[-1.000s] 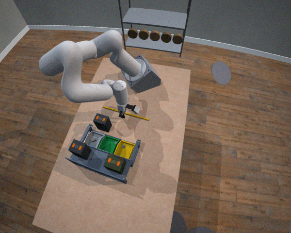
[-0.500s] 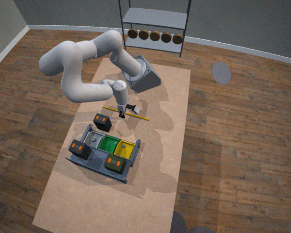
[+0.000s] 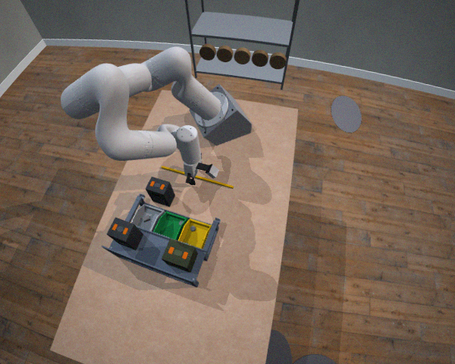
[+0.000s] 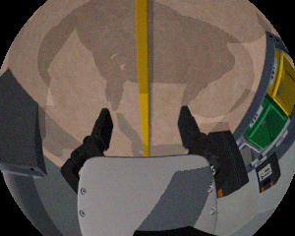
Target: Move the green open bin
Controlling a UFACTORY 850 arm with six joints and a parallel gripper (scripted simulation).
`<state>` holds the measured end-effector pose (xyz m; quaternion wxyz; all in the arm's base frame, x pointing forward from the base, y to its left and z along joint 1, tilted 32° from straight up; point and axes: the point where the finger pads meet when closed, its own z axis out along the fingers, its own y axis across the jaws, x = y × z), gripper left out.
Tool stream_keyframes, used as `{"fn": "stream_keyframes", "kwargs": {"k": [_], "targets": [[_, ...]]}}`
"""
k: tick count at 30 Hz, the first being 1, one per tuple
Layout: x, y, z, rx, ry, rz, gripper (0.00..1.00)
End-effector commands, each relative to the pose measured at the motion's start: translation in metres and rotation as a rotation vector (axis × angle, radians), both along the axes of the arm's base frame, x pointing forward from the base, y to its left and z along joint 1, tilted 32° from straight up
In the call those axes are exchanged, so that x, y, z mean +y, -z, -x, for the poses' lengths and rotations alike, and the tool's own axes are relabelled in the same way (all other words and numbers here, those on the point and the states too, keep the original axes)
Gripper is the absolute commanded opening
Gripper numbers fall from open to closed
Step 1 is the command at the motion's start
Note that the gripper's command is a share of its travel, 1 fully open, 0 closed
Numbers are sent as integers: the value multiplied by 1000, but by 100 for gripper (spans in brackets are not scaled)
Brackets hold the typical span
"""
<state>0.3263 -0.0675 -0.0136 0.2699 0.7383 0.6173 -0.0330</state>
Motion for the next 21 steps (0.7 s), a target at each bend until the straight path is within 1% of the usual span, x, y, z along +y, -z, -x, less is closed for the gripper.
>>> {"fn": "stream_keyframes", "kwargs": {"k": [1,2,7,19,21], "targets": [[0,0,0,0,0,0,100],[0,0,0,0,0,0,100],[22,-43,14,0,0,0,100],[22,-43,14,0,0,0,100],[31,-61,20,-1,0,-1,100]]}}
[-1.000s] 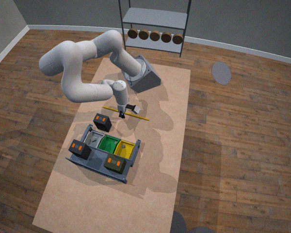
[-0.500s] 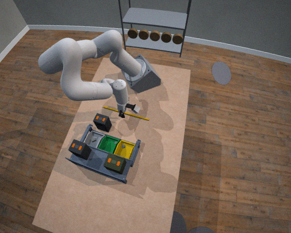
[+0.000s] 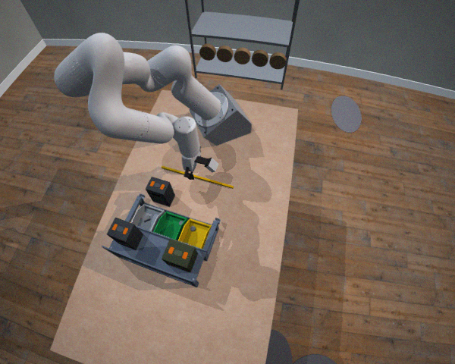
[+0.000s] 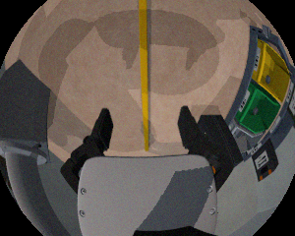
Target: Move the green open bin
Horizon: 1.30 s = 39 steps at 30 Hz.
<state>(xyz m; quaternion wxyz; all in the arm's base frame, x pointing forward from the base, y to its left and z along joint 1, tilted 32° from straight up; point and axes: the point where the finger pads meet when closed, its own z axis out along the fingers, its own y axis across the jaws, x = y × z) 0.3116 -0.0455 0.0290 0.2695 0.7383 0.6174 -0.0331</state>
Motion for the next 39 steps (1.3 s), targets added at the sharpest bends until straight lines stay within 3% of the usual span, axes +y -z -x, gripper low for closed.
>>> {"fn": "stream_keyframes", "kwargs": {"k": [1,3,15,20,39], "targets": [[14,-28,9,-1,0,0,100],[24,-46,15,-1,0,0,100],[24,-46,15,-1,0,0,100],[36,-71,23,-1,0,0,100],[32,-62,20,-1,0,0,100]]}}
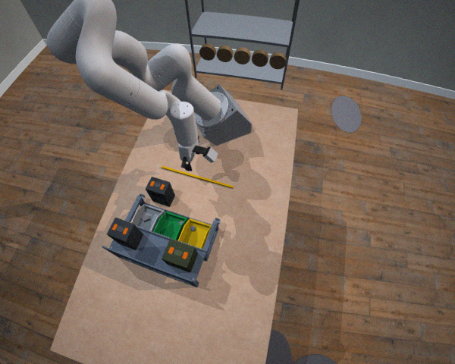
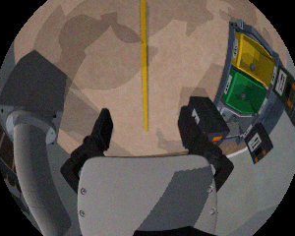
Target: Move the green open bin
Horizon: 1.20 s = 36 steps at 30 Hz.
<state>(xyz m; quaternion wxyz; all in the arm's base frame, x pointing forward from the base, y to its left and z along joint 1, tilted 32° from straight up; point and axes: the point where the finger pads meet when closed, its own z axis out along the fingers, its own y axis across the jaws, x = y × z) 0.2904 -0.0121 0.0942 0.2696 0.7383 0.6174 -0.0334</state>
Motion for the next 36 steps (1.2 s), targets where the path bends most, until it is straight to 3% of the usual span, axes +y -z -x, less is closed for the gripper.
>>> {"fn": "stream_keyframes", "kwargs": {"k": [1,36], "targets": [[-1,3,-1,-2,0,0,100],[-5,9,-3,-2,0,0,100]]}}
